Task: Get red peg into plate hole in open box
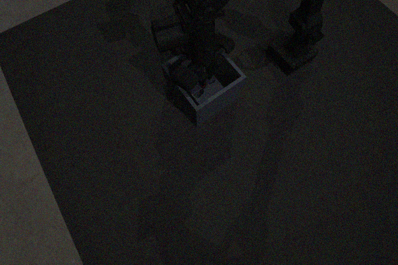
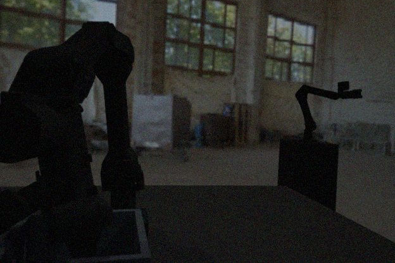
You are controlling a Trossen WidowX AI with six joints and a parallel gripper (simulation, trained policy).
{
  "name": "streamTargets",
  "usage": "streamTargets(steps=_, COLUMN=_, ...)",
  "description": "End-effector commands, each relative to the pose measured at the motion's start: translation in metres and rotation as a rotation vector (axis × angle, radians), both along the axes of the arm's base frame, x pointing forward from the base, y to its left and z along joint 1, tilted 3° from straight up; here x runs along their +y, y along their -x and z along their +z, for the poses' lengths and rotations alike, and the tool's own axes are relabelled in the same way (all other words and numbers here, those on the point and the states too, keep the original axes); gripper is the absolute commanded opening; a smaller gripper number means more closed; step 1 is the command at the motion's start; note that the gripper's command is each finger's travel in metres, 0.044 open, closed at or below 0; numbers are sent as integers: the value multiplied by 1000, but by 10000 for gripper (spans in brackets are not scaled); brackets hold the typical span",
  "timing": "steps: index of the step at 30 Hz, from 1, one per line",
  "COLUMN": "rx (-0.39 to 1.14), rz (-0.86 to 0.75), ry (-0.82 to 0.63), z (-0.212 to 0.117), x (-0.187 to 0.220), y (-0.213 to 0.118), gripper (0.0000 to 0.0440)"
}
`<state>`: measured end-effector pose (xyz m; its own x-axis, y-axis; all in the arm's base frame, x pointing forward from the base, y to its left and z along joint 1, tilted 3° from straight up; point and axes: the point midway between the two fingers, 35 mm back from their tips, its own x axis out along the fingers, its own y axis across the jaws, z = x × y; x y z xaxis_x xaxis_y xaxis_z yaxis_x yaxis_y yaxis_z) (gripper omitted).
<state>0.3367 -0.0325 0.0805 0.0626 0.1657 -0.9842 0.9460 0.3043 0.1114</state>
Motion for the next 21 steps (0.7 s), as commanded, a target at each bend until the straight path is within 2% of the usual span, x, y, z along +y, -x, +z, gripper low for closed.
streamTargets(steps=1, rx=-20, rz=-2, ry=-31, z=8, x=-1, y=-7, gripper=139)
streamTargets(steps=10, rx=-83, rz=-18, ry=-134, z=37, x=-2, y=-19, gripper=169)
streamTargets(steps=21, rx=-122, rz=-27, ry=-224, z=55, x=-6, y=-27, gripper=233)
